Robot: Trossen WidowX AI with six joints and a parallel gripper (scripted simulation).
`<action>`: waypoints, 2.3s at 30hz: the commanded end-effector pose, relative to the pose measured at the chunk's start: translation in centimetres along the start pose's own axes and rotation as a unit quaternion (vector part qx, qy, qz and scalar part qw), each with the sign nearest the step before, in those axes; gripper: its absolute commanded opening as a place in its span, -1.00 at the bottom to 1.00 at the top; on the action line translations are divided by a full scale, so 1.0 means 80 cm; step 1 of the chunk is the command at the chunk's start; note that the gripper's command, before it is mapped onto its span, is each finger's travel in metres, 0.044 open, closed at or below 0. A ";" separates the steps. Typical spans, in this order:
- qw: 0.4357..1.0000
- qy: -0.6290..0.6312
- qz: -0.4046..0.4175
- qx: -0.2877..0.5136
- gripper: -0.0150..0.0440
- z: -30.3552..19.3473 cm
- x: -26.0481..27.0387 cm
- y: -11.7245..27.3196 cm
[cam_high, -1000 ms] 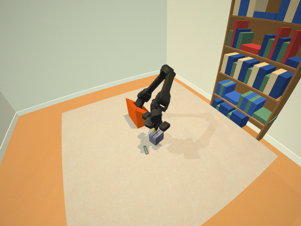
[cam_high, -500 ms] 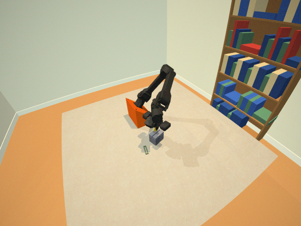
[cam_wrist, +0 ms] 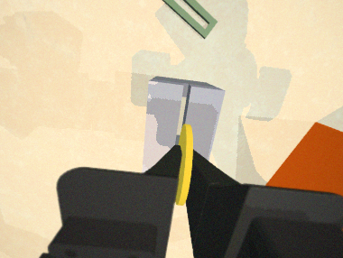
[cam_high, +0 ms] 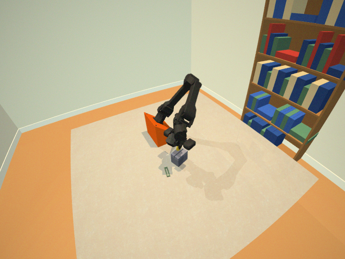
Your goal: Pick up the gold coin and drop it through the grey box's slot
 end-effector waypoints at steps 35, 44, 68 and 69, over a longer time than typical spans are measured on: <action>1.000 -0.004 0.001 0.000 -0.49 -0.002 -0.001 -0.021; 1.000 -0.001 -0.001 -0.002 -0.14 -0.001 -0.001 -0.020; 1.000 -0.005 0.000 0.002 1.00 -0.005 -0.004 0.051; 1.000 -0.005 0.000 0.002 1.00 -0.005 -0.005 0.054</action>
Point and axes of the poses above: the point midway between the two fingers, 35 mm back from their tips, its own y axis back along the fingers, its own x axis across the jaws, z = x × y, the point moved 1 cm from there along y, back along the fingers, and after that the axes turned 15 degrees about y, right-handed, at the moved point
